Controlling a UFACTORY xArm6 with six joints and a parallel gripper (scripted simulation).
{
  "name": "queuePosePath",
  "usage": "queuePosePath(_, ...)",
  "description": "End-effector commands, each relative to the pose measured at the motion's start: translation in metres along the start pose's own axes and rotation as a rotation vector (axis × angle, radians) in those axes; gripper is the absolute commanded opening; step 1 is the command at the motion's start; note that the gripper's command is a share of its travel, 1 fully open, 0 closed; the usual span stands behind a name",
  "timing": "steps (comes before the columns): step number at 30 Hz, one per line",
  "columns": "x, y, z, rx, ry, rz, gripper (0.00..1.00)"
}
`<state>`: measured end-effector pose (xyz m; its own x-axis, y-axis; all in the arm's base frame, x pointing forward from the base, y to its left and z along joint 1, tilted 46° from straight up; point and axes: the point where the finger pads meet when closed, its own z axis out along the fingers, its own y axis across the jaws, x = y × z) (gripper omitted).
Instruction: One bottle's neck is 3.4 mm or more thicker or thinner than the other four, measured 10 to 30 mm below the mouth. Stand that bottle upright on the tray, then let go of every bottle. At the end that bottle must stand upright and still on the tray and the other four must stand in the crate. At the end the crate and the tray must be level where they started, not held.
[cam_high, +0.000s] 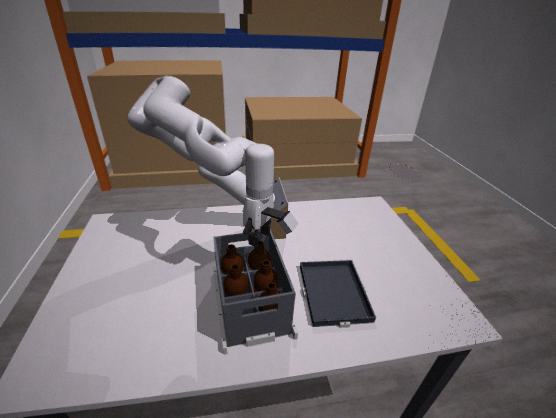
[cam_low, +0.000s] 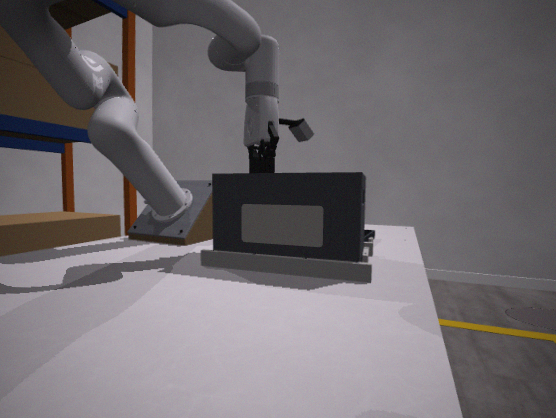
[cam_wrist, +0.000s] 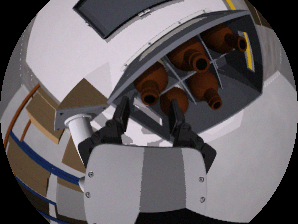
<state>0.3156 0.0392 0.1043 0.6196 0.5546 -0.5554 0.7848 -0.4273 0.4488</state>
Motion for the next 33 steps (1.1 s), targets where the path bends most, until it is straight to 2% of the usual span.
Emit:
queuePosePath(1,0.0,0.001,-0.017,-0.001,0.002,0.001,0.65)
queuePosePath(14,0.0,0.001,-0.046,-0.001,0.002,0.001,0.65)
queuePosePath(25,0.0,0.001,-0.051,-0.001,0.002,0.001,0.65)
queuePosePath(26,0.0,0.001,-0.051,-0.001,0.002,0.001,0.0)
queuePosePath(33,0.0,0.001,-0.051,-0.001,0.002,0.001,0.0)
